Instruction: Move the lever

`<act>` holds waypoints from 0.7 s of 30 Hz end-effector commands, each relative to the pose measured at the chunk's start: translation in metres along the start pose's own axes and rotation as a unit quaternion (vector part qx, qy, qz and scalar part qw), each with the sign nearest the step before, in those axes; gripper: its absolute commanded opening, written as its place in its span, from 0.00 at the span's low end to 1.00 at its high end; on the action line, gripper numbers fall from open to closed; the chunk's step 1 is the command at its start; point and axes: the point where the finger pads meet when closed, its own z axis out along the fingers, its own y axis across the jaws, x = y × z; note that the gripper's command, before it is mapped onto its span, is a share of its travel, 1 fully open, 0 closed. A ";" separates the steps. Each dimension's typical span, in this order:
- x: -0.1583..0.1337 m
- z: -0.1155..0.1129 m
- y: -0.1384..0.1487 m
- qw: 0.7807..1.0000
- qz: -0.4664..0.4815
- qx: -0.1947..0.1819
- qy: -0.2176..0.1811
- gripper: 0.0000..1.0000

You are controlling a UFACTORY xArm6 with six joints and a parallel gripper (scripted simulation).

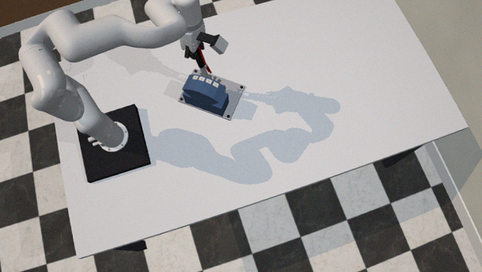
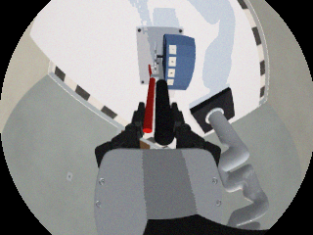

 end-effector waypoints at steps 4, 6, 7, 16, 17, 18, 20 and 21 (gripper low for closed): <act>-0.002 0.001 0.000 1.000 0.000 0.000 0.000 0.00; -0.004 0.001 0.000 1.000 0.000 0.000 0.000 0.00; -0.005 0.001 0.000 1.000 0.000 0.000 0.000 0.00; -0.016 0.003 0.000 1.000 0.000 0.000 0.000 0.00; -0.018 0.004 0.000 1.000 0.000 0.000 0.000 0.00; -0.021 0.004 0.000 1.000 0.000 0.000 0.000 0.00; -0.025 0.005 0.000 1.000 0.000 0.000 0.000 0.00; -0.027 0.006 0.000 1.000 0.000 0.000 0.000 0.00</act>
